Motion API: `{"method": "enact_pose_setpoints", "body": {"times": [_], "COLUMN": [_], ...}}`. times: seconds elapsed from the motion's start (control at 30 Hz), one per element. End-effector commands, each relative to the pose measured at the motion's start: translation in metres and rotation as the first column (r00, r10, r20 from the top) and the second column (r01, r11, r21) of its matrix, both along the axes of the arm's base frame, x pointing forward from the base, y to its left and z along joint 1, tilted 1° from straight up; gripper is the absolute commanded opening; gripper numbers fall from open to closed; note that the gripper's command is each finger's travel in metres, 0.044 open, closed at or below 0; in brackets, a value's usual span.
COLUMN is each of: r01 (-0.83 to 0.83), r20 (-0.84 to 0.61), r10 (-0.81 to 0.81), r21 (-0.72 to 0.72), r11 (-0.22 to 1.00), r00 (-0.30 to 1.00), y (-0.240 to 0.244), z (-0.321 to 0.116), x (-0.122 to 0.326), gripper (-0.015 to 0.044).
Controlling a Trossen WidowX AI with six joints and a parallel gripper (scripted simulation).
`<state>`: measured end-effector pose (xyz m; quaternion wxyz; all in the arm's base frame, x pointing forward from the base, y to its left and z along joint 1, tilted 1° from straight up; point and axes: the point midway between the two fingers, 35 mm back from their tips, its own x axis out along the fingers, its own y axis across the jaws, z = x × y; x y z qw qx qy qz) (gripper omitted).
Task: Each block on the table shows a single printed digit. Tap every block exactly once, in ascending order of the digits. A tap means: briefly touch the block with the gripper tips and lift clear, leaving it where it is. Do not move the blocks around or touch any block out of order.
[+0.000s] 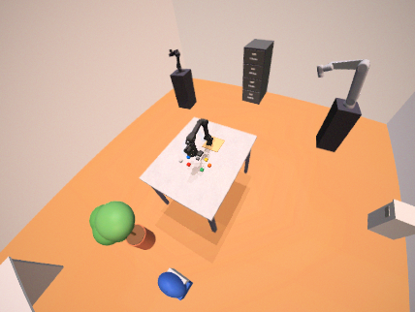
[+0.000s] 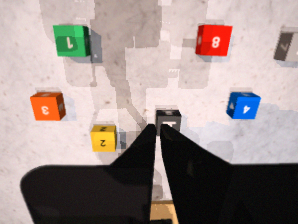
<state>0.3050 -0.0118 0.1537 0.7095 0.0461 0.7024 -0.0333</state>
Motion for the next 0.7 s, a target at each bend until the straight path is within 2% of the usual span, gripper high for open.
{"method": "enact_pose_setpoints", "body": {"times": [0.0, 0.17, 0.33, 0.53, 0.67], "r01": [-0.002, -0.002, -0.002, -0.002, -0.002], "r20": [0.000, -0.003, -0.004, -0.003, -0.004], "r10": [0.002, 0.002, 0.002, 0.002, 0.002], "r21": [-0.010, -0.015, -0.015, -0.015, -0.015], "r11": [1.000, 1.000, 1.000, 1.000, 1.000], "r00": [1.000, 1.000, 1.000, 1.000, 1.000], "y": [-0.061, -0.121, -0.123, -0.123, -0.123], "z": [0.001, 0.000, -0.003, -0.073, -0.081], "x": [-0.014, -0.040, -0.041, -0.040, -0.041], "gripper": [0.0020, 0.0020, 0.0020, 0.0020, 0.0020]}}
